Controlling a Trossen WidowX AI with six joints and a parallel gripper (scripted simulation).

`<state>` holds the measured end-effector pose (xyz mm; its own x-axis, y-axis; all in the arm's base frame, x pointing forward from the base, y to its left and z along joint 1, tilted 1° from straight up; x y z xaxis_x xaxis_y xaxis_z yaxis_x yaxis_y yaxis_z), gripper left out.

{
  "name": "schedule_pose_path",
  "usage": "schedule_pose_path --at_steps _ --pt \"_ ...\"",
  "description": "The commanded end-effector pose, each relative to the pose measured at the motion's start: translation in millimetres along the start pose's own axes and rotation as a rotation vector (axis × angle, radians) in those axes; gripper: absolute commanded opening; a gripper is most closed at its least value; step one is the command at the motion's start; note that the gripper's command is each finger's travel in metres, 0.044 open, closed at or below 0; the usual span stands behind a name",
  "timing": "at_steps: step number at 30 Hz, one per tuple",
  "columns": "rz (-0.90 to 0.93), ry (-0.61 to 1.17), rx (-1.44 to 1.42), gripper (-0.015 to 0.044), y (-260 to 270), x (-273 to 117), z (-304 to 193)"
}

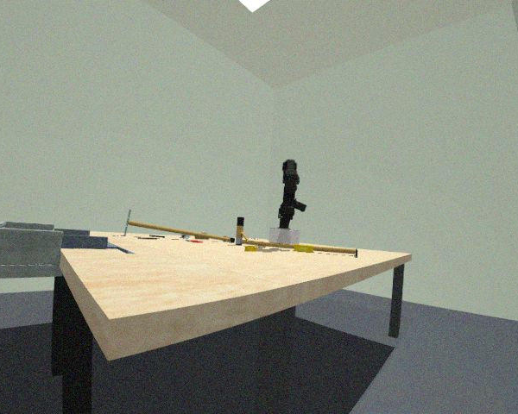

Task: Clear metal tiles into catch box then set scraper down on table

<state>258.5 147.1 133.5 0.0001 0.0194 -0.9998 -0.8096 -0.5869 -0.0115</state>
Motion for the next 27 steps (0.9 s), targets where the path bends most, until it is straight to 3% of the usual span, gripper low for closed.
schedule_pose_path --at_steps 1,17,27 --pt "-0.002 0.0 0.002 0.0 0.8 -6.6 0.8" --pt "-0.011 -0.007 0.183 0.0 31.5 -56.2 20.4" --pt "-0.012 -0.007 0.192 0.0 29.6 -47.0 21.0"
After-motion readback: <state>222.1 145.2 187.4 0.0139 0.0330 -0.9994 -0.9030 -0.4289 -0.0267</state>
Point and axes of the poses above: the point midway between the two fingers, 35 mm back from their tips, its own x axis out along the fingers, its own y axis across the jaws, z = x × y, the point moved 9 cm from there along -x, back along the fingers, and after that the axes turned 12 degrees about -x, right-handed, at the moved point
